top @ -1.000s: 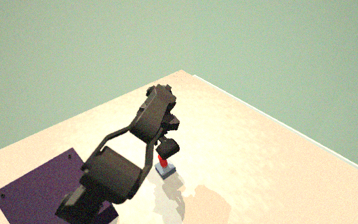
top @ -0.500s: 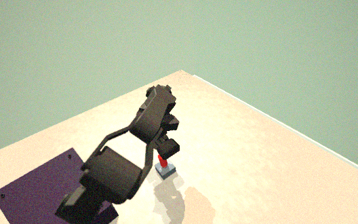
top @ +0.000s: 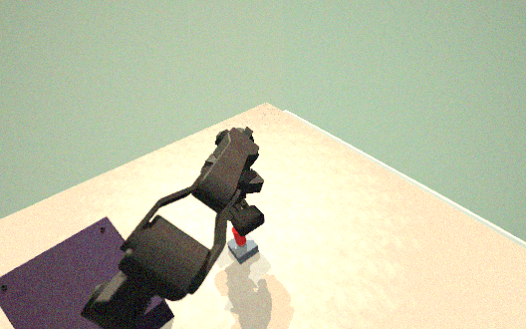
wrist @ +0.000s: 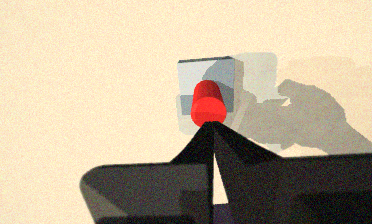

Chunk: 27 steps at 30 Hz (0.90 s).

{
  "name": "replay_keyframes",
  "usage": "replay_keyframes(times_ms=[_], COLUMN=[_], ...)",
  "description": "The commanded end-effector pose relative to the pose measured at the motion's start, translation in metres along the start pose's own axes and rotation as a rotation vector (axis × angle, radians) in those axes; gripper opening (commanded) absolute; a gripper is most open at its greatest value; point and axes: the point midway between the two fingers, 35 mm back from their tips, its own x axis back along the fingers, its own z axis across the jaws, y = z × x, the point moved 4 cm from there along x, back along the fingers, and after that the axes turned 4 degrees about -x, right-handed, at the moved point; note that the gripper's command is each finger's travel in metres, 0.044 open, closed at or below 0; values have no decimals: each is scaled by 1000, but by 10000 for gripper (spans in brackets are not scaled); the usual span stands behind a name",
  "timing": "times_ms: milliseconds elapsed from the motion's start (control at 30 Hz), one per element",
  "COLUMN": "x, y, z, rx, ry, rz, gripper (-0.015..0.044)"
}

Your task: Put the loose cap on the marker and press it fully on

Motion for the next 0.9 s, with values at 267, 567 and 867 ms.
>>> replay_keyframes(times_ms=[267, 567, 867], x=[-20, -32, -30], y=[-1, -1, 1], z=[0, 0, 0], rx=[7, 7, -1], ry=[-8, -9, 1], rz=[2, 2, -10], gripper=[0, 0, 0])
